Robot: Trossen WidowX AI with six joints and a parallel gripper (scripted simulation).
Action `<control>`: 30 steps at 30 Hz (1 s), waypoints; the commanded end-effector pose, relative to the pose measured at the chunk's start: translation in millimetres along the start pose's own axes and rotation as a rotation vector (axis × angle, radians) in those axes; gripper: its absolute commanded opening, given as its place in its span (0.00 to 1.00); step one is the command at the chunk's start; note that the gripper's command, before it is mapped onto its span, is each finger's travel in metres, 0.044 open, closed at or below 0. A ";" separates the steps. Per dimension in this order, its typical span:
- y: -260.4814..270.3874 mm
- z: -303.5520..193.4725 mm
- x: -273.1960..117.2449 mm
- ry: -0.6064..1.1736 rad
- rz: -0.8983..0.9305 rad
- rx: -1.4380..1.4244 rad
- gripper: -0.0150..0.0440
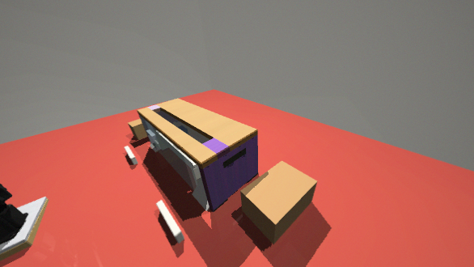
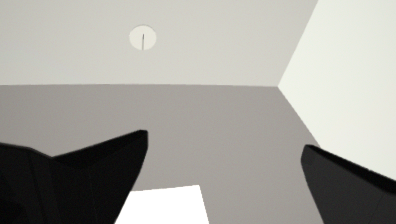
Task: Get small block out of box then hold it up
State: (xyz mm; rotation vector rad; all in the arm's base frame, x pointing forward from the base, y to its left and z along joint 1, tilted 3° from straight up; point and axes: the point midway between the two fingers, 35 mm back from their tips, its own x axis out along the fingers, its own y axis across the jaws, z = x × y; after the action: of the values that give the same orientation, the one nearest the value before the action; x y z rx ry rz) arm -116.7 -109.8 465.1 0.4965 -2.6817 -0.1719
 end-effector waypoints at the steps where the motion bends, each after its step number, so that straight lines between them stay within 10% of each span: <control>1: -1.2 -0.5 0.0 0.002 -0.004 -0.008 0.93; 21: -178.0 -75.3 -83.0 0.619 -0.554 -1.023 0.93; 30: -252.7 -85.0 -216.0 1.447 -0.586 -1.709 0.93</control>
State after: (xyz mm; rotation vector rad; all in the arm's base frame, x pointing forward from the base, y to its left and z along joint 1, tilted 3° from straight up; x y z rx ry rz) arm 148.2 -271.1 431.1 0.5263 -0.6684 -1.3879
